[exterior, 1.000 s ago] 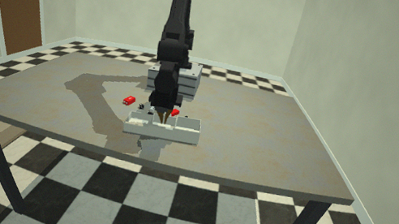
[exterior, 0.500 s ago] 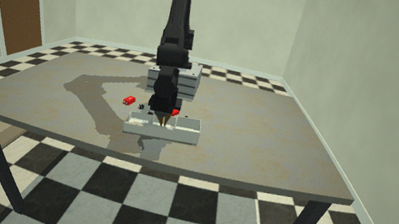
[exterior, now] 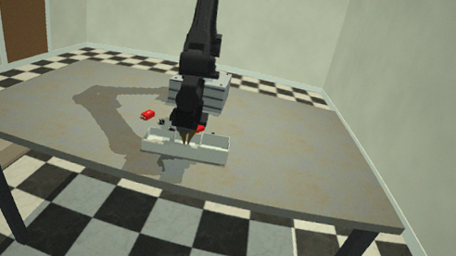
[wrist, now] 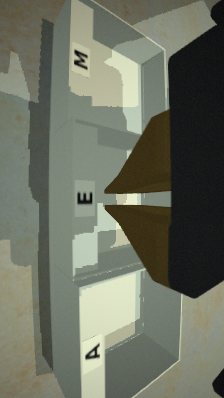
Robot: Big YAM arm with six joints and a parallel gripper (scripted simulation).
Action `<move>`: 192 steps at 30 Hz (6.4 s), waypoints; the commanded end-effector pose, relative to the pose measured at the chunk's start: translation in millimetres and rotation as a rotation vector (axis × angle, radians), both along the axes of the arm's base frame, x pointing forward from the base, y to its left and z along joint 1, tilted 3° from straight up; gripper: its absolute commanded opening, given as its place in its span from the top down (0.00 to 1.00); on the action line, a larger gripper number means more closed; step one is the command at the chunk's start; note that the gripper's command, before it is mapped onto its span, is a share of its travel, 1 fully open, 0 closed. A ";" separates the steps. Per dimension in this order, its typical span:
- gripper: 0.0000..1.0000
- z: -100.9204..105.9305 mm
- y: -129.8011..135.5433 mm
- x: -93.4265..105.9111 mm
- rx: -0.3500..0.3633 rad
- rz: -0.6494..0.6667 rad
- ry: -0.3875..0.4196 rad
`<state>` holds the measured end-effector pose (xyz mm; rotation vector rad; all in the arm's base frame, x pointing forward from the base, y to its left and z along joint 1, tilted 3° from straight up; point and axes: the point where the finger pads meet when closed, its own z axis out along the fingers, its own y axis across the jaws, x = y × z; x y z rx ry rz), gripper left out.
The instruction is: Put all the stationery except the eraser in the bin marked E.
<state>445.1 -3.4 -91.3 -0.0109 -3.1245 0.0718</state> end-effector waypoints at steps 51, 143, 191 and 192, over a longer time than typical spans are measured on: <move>0.92 -1.1 -3.7 0.7 0.001 0.002 0.009; 0.92 -8.9 81.8 5.4 0.005 0.001 -0.014; 0.92 23.8 87.4 21.0 0.012 0.002 -0.051; 0.92 23.9 87.2 18.5 0.011 0.002 -0.046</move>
